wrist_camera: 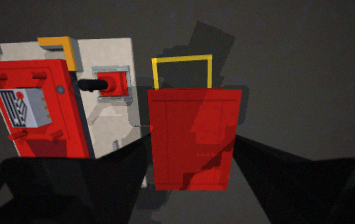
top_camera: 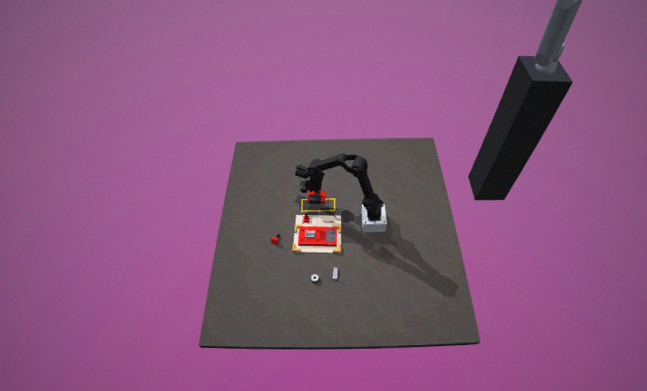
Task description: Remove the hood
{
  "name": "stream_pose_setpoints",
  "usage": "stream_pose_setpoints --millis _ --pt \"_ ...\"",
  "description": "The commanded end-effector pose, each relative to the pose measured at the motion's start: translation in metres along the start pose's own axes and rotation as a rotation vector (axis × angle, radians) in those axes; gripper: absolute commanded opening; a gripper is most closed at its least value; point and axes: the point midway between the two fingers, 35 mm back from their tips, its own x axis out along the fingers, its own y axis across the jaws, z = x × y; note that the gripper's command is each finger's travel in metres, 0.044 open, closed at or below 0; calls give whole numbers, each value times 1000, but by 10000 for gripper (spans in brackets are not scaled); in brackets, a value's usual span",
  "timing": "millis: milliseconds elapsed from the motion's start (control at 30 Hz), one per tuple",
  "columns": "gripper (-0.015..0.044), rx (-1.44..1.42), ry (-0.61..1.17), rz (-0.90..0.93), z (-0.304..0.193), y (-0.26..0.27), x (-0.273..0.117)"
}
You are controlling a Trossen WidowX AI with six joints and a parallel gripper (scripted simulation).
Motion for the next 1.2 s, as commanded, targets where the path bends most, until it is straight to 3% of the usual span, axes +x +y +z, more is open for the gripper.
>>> stream_pose_setpoints --millis 0,1167 --pt "0 -6 15 6 -3 1 9" --pt "0 -6 15 6 -6 2 41"
